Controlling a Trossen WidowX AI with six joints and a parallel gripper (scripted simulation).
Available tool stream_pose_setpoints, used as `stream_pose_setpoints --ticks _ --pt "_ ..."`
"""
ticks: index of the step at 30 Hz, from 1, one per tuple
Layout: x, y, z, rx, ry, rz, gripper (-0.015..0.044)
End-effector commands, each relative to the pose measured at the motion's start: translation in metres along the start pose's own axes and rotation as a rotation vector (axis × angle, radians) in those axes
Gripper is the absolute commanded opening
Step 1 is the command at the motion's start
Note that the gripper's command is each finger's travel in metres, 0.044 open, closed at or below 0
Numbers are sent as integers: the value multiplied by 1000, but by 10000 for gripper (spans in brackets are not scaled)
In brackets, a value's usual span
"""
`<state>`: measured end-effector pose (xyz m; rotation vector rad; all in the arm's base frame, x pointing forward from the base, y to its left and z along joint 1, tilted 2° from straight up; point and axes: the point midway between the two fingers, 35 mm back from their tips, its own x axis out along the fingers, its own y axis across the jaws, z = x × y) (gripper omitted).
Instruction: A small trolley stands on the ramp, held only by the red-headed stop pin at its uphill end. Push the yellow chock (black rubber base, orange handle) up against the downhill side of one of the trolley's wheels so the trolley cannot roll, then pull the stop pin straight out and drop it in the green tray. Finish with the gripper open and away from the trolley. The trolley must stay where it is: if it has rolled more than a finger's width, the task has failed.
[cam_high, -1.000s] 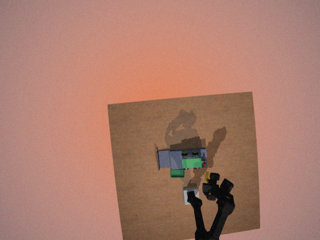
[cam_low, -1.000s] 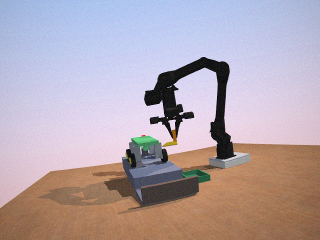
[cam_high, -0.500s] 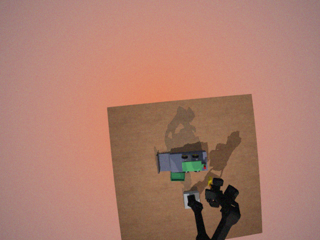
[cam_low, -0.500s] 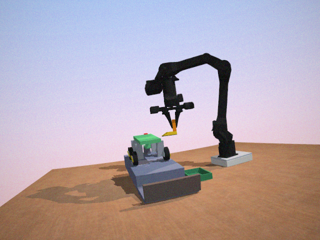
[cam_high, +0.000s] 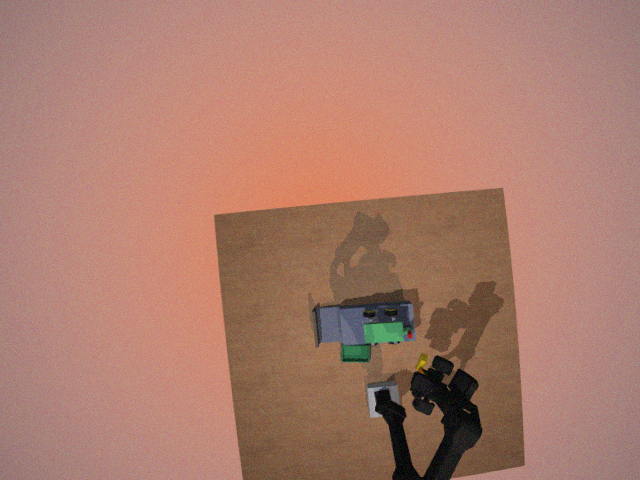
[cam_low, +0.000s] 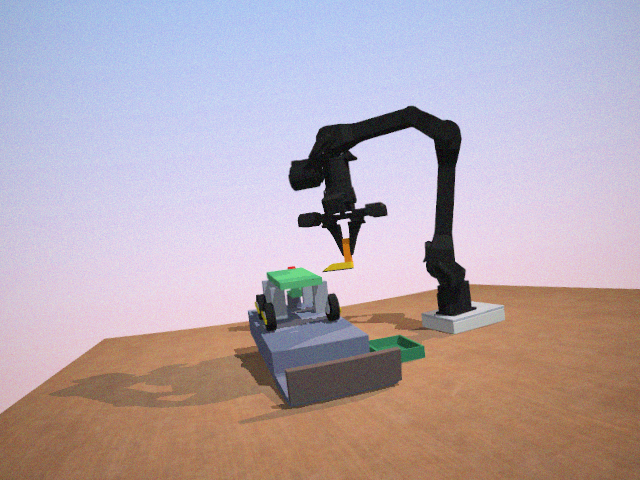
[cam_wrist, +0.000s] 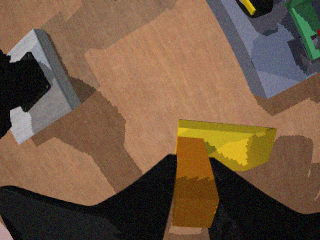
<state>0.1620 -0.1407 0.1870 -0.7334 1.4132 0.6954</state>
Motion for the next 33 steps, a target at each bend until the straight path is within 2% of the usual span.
stream_pose_setpoints --ticks 1,26,33 --pt "0 -1 1 147 -3 3 0" --pt "0 -1 1 1006 -1 7 0" --pt "0 -1 1 1029 -1 7 0"
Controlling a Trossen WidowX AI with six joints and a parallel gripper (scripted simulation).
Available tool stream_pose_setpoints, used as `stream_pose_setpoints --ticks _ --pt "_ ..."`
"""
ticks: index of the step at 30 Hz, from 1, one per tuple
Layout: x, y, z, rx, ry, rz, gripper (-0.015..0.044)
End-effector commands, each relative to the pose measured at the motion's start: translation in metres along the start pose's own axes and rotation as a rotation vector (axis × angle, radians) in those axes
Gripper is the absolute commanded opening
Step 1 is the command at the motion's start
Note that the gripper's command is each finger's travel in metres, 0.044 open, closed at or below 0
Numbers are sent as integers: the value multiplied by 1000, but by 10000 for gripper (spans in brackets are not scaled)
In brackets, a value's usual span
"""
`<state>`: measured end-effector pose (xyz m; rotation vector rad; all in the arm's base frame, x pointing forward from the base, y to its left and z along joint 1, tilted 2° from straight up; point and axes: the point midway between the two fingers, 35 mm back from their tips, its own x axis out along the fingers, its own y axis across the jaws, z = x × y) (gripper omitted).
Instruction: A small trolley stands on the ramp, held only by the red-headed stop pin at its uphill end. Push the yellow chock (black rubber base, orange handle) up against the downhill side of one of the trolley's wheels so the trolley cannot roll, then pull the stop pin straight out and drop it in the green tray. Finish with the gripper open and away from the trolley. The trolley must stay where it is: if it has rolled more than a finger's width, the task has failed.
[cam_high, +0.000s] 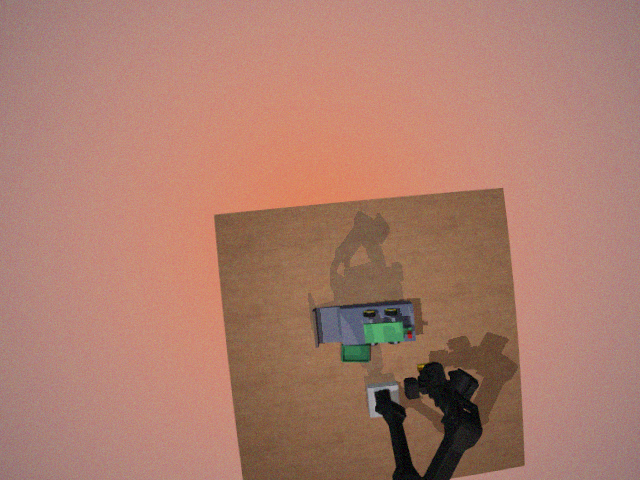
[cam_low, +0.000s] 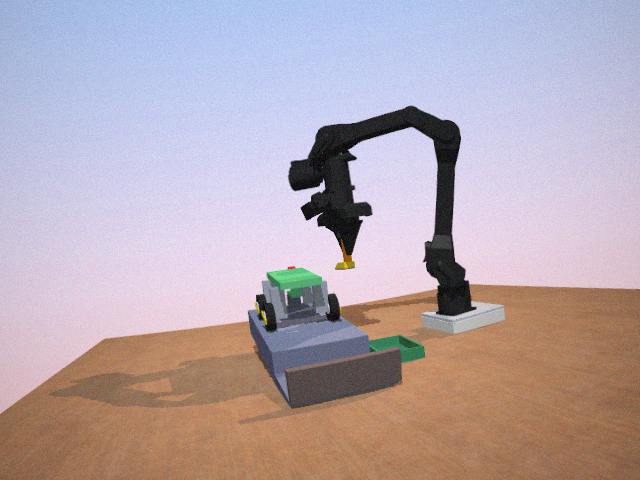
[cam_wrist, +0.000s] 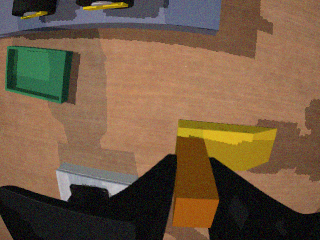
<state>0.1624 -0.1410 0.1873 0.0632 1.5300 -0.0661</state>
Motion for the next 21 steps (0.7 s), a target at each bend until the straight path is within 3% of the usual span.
stream_pose_setpoints --ticks 1,21 --pt "0 0 1 26 0 4 0" --pt "6 57 19 26 -2 10 0"
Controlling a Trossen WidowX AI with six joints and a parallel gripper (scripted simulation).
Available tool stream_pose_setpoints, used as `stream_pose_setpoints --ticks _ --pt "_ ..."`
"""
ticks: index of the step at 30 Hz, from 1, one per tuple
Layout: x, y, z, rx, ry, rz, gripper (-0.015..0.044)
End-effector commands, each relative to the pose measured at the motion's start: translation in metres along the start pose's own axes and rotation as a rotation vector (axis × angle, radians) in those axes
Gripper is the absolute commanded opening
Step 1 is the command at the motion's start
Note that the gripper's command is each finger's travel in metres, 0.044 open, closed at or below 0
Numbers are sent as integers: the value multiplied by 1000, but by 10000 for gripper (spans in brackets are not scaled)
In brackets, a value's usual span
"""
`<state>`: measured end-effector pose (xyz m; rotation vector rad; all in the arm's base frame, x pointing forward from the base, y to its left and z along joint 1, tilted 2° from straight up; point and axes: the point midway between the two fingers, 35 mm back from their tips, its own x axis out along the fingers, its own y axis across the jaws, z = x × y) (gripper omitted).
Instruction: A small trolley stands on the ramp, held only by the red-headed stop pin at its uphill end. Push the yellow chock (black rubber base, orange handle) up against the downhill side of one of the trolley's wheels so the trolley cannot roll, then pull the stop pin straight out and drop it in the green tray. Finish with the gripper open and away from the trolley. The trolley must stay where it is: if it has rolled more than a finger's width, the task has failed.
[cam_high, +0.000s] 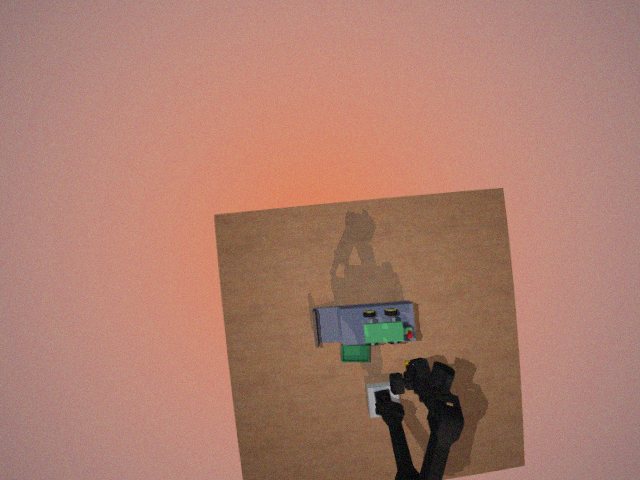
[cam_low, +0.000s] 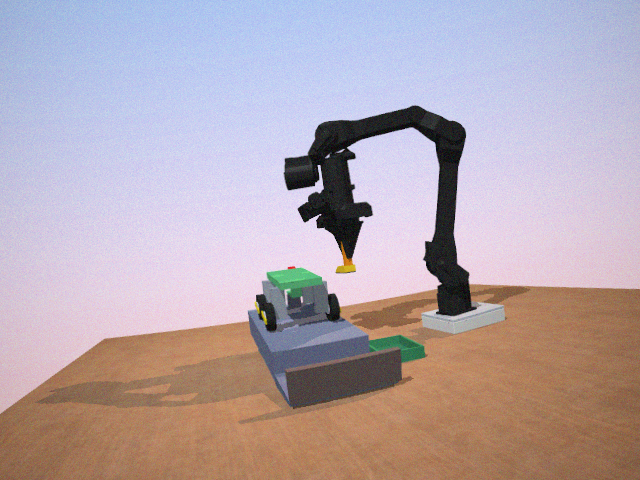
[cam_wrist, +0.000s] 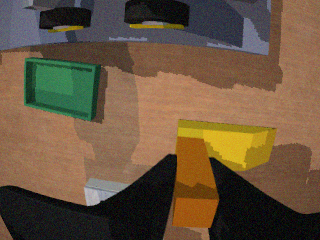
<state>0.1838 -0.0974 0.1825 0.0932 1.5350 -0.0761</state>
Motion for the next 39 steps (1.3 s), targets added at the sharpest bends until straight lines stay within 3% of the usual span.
stream_pose_setpoints --ticks 1,39 --pt "1 14 2 0 -9 -1 0" --pt "7 137 28 1 -11 11 0"
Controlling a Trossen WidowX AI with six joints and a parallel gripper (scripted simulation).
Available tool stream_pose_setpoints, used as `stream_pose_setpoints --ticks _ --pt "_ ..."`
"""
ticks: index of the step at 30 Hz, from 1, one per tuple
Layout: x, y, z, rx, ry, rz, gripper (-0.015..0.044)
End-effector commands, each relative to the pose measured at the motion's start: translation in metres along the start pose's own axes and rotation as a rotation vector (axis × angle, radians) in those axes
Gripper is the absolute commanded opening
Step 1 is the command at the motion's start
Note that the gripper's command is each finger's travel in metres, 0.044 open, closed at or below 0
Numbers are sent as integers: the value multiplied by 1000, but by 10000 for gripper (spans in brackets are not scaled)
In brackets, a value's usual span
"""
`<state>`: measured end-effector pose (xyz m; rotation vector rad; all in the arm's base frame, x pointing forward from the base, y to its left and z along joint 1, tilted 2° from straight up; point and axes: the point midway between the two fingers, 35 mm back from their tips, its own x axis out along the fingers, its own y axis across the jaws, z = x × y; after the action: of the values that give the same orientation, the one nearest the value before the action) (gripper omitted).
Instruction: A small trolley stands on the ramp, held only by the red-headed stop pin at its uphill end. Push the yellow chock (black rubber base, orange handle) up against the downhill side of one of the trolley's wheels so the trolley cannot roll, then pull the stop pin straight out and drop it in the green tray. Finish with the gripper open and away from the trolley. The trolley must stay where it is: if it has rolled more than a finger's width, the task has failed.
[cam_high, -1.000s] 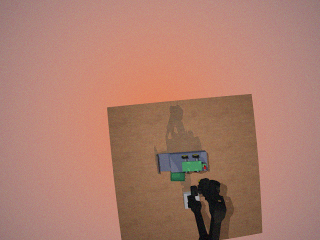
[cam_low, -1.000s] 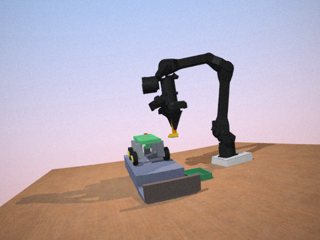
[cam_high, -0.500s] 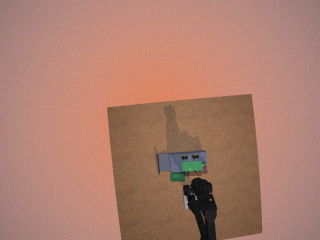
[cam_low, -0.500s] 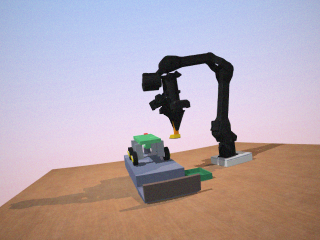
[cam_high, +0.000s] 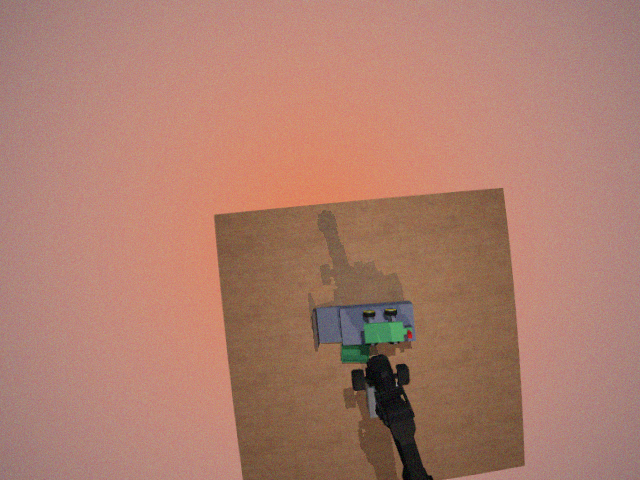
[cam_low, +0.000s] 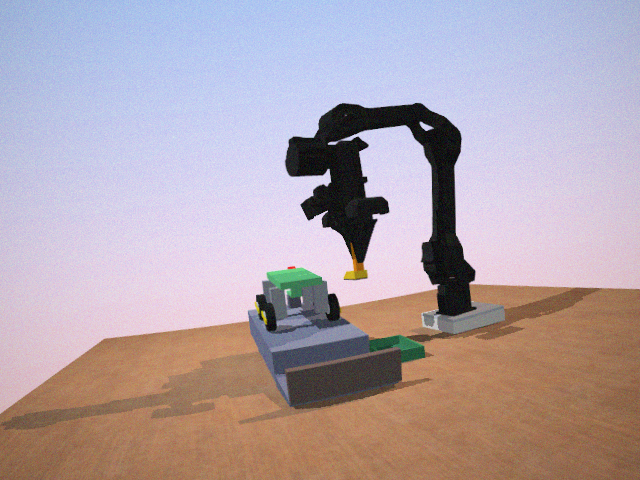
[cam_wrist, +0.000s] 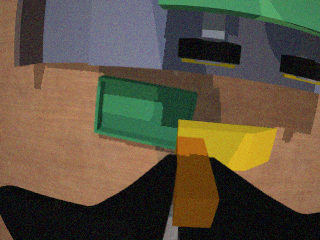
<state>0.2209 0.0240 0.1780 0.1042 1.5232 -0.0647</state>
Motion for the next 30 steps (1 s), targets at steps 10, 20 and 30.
stream_pose_setpoints --ticks 10,20,30 --pt "3 49 11 1 -1 0 0" --pt "5 85 21 1 -1 4 0" --pt "6 97 23 1 -1 -110 0"
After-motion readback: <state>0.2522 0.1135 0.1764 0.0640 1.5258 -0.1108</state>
